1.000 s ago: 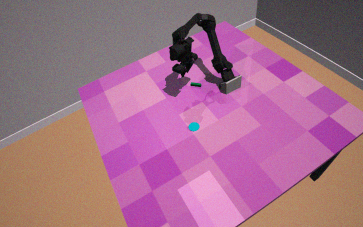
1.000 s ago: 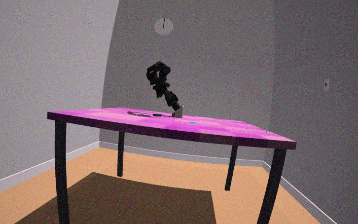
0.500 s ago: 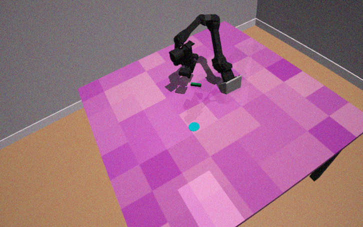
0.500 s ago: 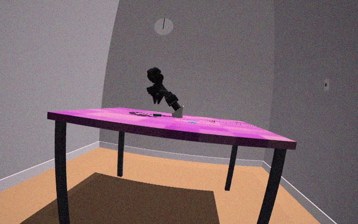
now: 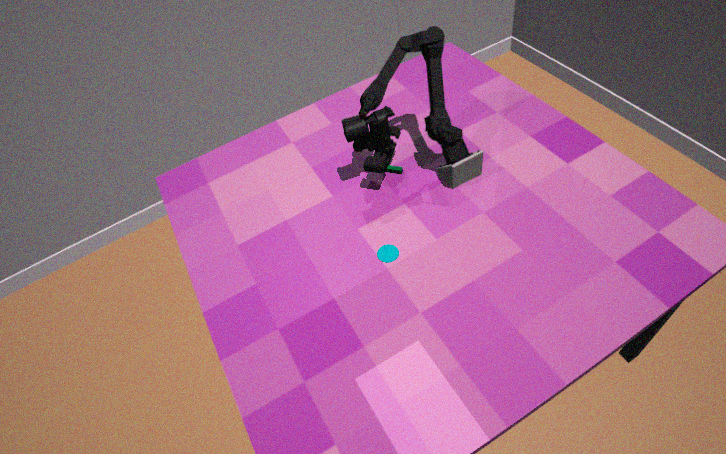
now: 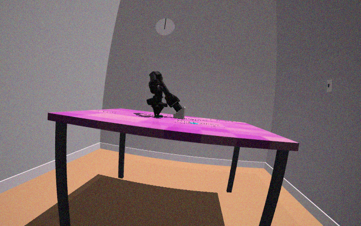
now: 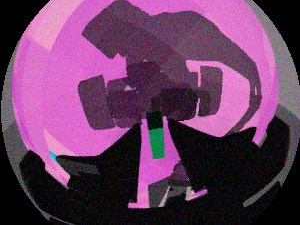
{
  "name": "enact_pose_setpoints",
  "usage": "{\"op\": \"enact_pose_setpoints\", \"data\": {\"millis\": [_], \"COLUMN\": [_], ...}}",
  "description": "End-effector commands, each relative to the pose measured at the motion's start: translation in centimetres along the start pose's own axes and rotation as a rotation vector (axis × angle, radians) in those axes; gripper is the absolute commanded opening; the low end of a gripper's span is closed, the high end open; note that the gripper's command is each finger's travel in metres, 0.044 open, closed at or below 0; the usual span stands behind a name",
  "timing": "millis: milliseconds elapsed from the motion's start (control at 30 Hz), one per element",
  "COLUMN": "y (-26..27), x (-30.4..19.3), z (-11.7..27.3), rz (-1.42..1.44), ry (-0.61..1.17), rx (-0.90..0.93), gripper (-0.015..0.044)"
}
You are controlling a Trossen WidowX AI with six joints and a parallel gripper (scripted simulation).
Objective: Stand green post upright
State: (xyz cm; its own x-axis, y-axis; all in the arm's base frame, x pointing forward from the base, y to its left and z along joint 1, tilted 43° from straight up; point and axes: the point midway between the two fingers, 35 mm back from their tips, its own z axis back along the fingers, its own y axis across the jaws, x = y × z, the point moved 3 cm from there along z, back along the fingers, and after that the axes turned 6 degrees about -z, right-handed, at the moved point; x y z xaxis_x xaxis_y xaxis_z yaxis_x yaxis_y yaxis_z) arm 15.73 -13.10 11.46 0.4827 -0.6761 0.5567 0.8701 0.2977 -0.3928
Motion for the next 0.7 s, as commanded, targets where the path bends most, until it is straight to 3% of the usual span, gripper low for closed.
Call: {"op": "enact_pose_setpoints", "data": {"millis": [0,67,667], "y": [-0.1,-0.1,0.7], "x": [0.0,0.0,0.1], "z": [-0.1,-0.1,3.9], "rz": [0.007,0.007,0.033], "ry": [-0.005,-0.005,0.01], "rx": [-0.004,-0.004,0.017], "gripper": [0.0075,0.0022,0.0022]}}
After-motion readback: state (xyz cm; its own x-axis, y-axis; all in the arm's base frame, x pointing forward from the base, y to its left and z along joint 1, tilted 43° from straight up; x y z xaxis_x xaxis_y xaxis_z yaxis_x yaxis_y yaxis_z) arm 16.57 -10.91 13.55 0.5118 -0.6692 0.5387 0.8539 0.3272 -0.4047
